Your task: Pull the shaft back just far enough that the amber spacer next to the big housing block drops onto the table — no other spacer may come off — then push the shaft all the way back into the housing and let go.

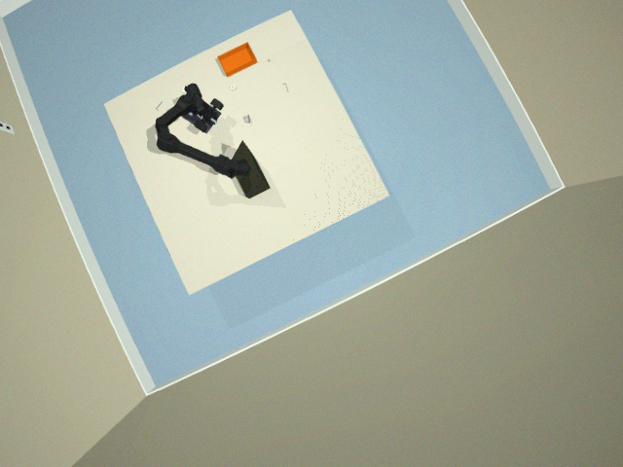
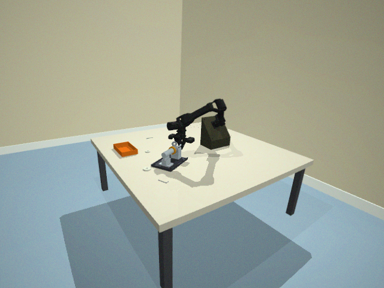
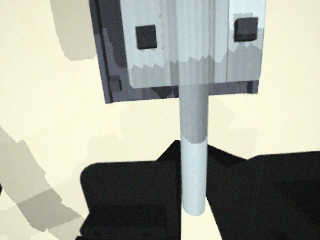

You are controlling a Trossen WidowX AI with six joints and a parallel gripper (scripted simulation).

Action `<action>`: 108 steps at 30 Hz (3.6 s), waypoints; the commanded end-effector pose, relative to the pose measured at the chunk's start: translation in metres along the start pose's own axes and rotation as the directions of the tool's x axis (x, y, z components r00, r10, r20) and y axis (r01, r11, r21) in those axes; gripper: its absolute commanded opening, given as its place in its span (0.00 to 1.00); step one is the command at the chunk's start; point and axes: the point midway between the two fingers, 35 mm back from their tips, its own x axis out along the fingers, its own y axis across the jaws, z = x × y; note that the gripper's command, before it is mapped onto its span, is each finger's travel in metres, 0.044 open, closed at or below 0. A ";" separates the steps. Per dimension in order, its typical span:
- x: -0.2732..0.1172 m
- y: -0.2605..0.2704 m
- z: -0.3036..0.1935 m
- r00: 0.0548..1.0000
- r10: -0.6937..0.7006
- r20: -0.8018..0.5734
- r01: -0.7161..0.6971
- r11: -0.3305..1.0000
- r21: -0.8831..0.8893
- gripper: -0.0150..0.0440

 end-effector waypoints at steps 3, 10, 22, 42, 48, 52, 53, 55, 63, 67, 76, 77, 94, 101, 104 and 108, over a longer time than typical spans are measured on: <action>-0.001 0.001 -0.002 1.000 -0.002 -0.002 0.002 1.000 -0.002 0.25; -0.001 0.001 -0.002 1.000 -0.002 -0.002 0.002 1.000 -0.002 0.25; -0.001 0.001 -0.004 1.000 -0.002 -0.002 0.002 1.000 -0.002 0.25; -0.001 0.001 -0.006 1.000 -0.002 -0.002 0.002 1.000 -0.002 0.25; -0.001 0.001 -0.006 1.000 -0.002 -0.002 0.002 1.000 -0.002 0.25; -0.001 0.001 -0.007 1.000 -0.002 -0.002 0.002 1.000 -0.002 0.25; -0.001 0.001 -0.007 1.000 -0.002 -0.002 0.002 1.000 -0.002 0.25; -0.001 0.001 -0.007 1.000 -0.002 -0.002 0.002 1.000 -0.002 0.25; -0.001 0.001 -0.008 1.000 -0.002 -0.003 0.002 1.000 -0.002 0.25; -0.001 0.001 -0.009 1.000 -0.002 -0.003 0.002 1.000 -0.002 0.25; -0.001 0.001 -0.009 1.000 -0.002 -0.003 0.002 1.000 -0.002 0.25; -0.001 0.001 -0.010 1.000 -0.002 -0.003 0.002 1.000 -0.002 0.25; -0.001 0.001 -0.011 1.000 -0.002 -0.003 0.002 1.000 -0.002 0.25; -0.001 0.001 -0.012 1.000 -0.002 -0.003 0.002 1.000 -0.002 0.25; -0.001 0.001 -0.013 1.000 -0.002 -0.003 0.002 1.000 -0.002 0.25; -0.001 0.001 -0.013 1.000 -0.002 -0.003 0.002 1.000 -0.002 0.25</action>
